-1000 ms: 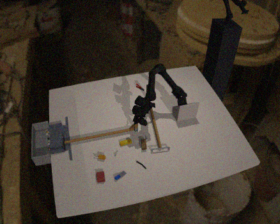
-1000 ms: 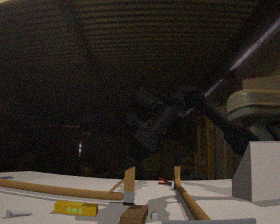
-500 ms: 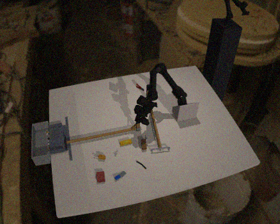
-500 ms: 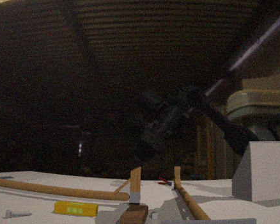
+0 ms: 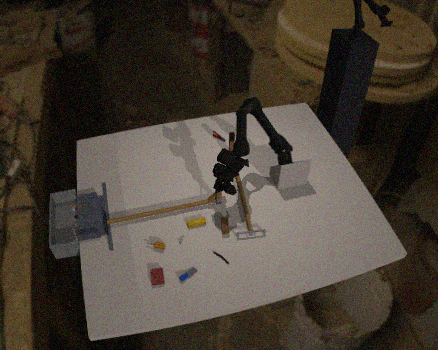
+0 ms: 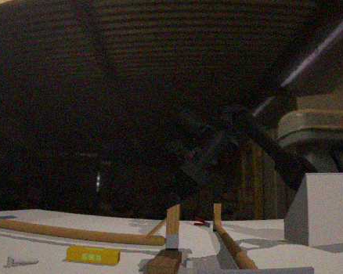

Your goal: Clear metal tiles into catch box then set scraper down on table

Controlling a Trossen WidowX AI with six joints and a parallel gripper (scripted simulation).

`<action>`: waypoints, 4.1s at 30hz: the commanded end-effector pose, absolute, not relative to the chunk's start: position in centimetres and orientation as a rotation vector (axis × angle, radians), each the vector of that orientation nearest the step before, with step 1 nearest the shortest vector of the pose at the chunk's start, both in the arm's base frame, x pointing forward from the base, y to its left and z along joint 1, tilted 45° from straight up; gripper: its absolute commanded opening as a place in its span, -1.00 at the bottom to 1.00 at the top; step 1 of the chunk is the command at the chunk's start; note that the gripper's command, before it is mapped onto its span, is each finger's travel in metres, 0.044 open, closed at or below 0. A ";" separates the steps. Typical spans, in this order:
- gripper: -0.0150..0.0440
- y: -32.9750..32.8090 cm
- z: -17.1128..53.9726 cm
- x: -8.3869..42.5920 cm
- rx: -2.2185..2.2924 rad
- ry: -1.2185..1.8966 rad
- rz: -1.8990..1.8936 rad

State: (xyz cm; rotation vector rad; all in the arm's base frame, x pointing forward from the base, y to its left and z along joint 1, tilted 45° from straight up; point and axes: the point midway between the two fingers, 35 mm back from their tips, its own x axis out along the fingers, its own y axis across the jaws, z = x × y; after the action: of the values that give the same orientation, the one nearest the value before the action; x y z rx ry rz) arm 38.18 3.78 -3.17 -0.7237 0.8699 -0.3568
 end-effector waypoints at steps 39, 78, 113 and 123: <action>-0.49 3.2 -2.5 34.3 -0.718 0.850 -0.356; -0.49 0.4 -0.1 32.5 -0.718 0.853 -0.368; -0.49 -0.5 0.9 35.8 -0.716 0.847 -0.377; -0.49 -0.6 1.0 37.4 -0.716 0.844 -0.379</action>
State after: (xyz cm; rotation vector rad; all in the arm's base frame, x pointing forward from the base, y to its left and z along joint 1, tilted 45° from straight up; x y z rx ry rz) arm 36.61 -0.86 0.76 -0.7190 0.8557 -0.3859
